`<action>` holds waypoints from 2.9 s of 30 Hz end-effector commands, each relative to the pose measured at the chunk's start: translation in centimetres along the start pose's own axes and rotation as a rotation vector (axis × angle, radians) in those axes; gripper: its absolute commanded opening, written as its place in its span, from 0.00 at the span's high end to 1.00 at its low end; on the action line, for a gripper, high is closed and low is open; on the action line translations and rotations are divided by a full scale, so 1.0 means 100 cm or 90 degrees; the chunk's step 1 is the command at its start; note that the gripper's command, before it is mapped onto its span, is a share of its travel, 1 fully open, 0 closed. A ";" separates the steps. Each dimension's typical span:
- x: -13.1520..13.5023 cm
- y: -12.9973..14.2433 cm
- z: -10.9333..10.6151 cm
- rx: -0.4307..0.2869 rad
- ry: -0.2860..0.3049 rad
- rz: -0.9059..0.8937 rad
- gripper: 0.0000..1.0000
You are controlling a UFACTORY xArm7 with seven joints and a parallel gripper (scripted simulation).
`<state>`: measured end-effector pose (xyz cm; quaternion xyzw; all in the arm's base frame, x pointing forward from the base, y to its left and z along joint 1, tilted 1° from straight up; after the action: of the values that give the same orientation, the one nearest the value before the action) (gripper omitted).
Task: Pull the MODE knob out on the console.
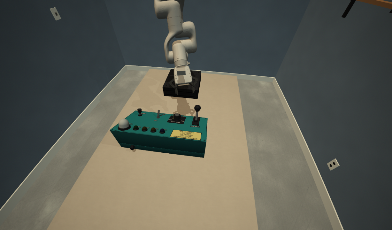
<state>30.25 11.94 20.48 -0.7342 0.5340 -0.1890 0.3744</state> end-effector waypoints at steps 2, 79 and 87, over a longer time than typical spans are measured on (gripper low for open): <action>0.000 -0.001 0.000 0.002 0.000 0.000 0.00; 0.087 -0.007 -0.021 0.051 0.056 0.030 0.00; 0.103 -0.004 -0.027 0.060 0.067 0.037 0.00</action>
<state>32.29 3.30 21.26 -0.6974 0.5592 -0.2327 0.3832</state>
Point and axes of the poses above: the point where the finger pads meet when closed, its own z axis out along the fingers, its own x axis across the jaws, y = z × x, the point moved 7 cm from there along -z, back along the fingers, and after that the axes turned 6 degrees about z, right-handed, at the moved point
